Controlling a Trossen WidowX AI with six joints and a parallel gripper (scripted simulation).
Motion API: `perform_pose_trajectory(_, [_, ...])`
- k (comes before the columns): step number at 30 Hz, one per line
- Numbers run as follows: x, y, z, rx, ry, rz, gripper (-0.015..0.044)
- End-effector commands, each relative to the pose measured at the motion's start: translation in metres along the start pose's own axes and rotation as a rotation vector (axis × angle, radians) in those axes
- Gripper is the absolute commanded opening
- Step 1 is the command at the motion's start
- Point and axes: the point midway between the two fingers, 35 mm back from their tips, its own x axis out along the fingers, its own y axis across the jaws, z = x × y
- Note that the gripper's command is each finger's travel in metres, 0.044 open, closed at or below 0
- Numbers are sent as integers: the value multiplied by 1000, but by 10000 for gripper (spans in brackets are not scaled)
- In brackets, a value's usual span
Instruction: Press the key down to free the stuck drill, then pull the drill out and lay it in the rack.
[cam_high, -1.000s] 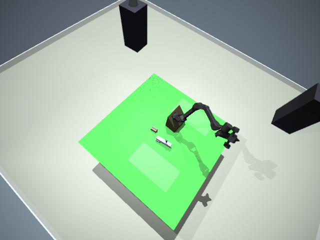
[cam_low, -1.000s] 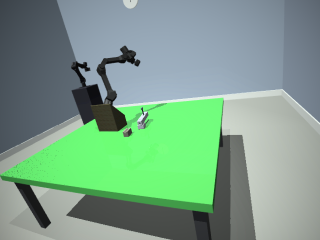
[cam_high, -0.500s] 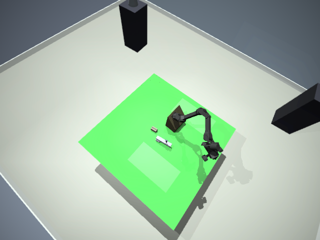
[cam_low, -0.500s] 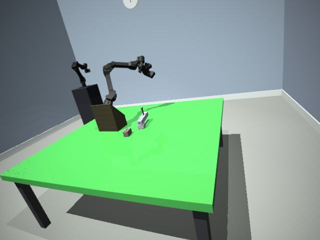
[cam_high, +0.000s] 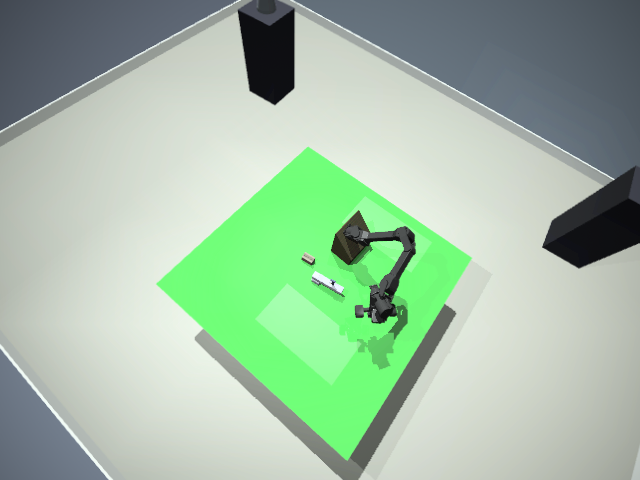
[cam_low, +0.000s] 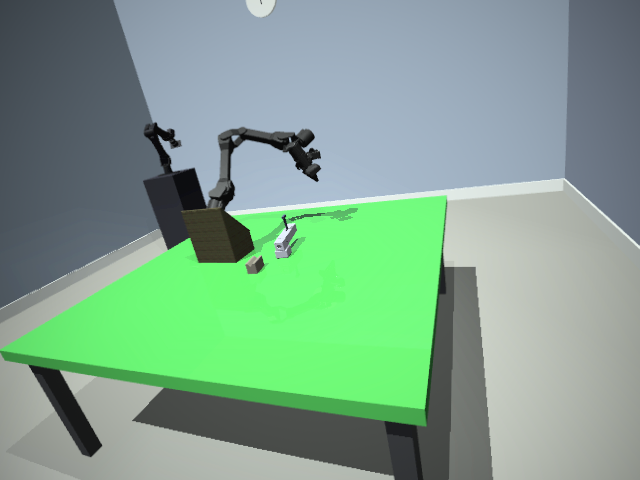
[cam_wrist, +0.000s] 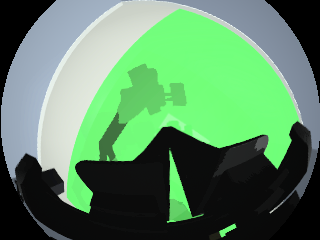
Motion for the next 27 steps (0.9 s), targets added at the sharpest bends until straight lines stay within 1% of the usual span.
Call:
perform_pose_trajectory(1, [-4, -66, -36, 98, 90, -119, 0])
perform_pose_trajectory(8, [-30, -147, -113, 290, 251, -244, 0])
perform_pose_trajectory(12, [-51, -174, -162, 420, 342, -270, 0])
perform_pose_trajectory(15, [-66, -182, -196, 515, 398, -264, 0])
perform_pose_trajectory(17, [-69, -183, -204, 538, 410, -260, 0])
perform_pose_trajectory(27, [-64, -184, -201, 532, 405, -260, 0])
